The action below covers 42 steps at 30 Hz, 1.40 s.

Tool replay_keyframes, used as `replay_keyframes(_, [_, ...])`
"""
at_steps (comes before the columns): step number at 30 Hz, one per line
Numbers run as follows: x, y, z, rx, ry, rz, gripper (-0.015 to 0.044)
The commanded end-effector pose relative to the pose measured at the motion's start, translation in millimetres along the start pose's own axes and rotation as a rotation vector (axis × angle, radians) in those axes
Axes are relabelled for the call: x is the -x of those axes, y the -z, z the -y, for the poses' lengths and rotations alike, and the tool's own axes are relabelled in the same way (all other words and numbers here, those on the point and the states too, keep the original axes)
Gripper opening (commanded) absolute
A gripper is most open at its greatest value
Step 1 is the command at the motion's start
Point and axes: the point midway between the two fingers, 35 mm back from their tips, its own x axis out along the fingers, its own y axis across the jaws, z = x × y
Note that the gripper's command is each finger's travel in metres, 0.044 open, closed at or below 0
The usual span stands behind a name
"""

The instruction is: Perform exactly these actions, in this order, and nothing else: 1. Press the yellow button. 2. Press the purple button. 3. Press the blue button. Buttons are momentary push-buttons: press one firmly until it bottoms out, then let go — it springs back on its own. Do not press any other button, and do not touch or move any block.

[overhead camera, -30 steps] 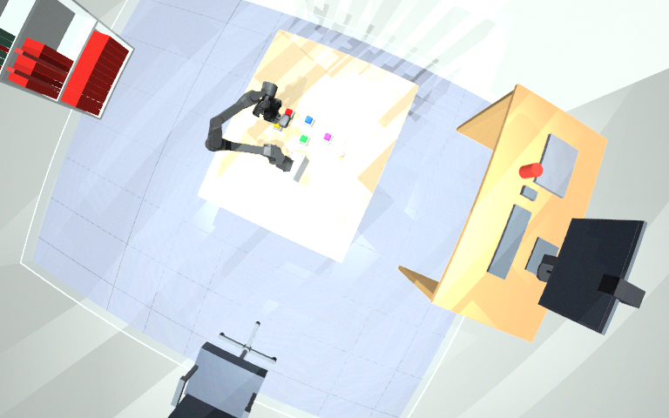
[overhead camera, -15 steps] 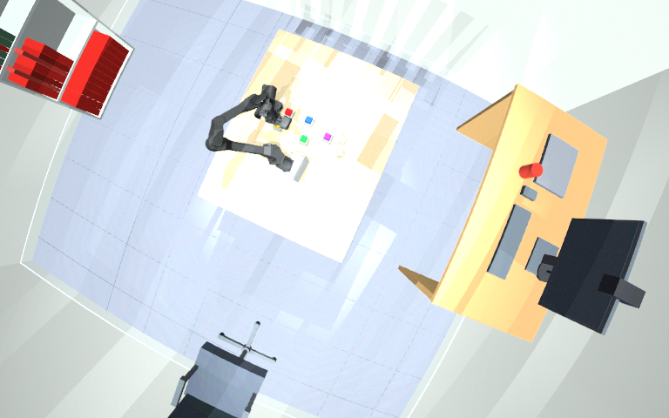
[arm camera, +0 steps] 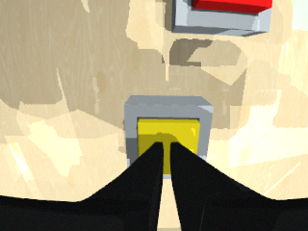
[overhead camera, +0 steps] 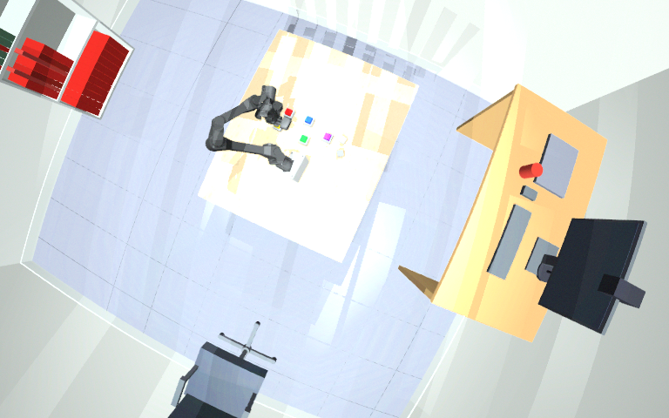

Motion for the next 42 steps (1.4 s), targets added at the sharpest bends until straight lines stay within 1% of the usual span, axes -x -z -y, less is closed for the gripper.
replay_keyframes(1, [-1,0,1,-0.004,0.002,-0.001,0.002])
replay_keyframes(5, [2,0,0,0.0,0.001,0.0,0.002])
replay_keyframes(9, [31,0,1,-0.004,0.004,-0.002,0.002])
replay_keyframes(13, [35,0,1,-0.004,0.005,-0.002,0.002])
replay_keyframes(19, [92,0,1,-0.005,0.008,-0.003,0.002])
replay_keyframes(26, [95,-6,8,-0.006,0.012,-0.002,0.002])
replay_keyframes(34, [104,-57,107,-0.013,0.054,0.004,0.002])
replay_keyframes(38, [106,-64,167,-0.014,0.055,0.0,0.002])
replay_keyframes(42, [104,-59,228,-0.01,0.042,-0.002,0.002])
